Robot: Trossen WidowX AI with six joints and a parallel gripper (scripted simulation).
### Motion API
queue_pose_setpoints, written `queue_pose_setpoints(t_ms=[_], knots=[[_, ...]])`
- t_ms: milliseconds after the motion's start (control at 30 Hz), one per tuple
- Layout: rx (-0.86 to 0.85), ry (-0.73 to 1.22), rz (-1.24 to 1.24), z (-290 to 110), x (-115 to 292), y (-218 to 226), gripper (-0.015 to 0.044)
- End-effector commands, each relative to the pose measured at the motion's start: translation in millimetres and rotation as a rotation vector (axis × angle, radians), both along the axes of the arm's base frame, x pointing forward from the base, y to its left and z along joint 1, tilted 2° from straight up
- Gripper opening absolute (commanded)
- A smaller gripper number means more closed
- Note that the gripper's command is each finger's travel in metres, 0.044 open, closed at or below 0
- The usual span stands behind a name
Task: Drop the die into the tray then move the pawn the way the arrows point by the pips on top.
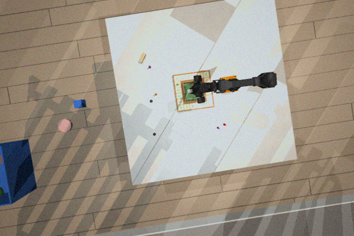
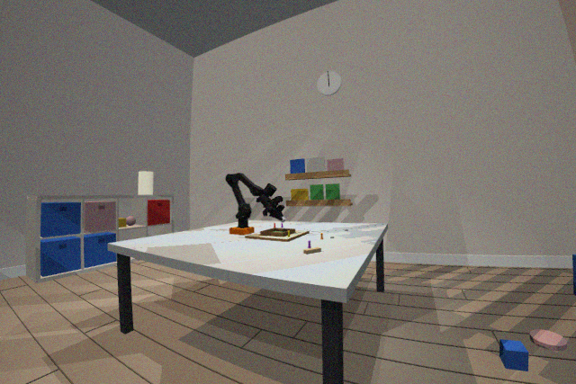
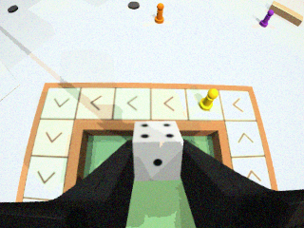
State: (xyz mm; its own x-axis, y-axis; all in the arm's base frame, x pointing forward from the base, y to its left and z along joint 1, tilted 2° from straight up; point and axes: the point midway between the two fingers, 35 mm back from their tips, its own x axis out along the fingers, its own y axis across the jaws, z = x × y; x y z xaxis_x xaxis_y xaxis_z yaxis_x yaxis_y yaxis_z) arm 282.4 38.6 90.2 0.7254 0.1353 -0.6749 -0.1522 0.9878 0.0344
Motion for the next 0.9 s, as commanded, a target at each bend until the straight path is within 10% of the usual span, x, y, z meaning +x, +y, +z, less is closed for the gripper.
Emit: queue_pose_setpoints(t_ms=[0, 733, 867], knots=[[0.013, -0.041, -0.003, -0.4, -2.3, -0.1, 0.0000], [0.014, -0.039, -0.008, 23.5, -34.6, -6.0, 0.0000], [0.014, -0.039, -0.008, 23.5, -34.6, -6.0, 0.0105]])
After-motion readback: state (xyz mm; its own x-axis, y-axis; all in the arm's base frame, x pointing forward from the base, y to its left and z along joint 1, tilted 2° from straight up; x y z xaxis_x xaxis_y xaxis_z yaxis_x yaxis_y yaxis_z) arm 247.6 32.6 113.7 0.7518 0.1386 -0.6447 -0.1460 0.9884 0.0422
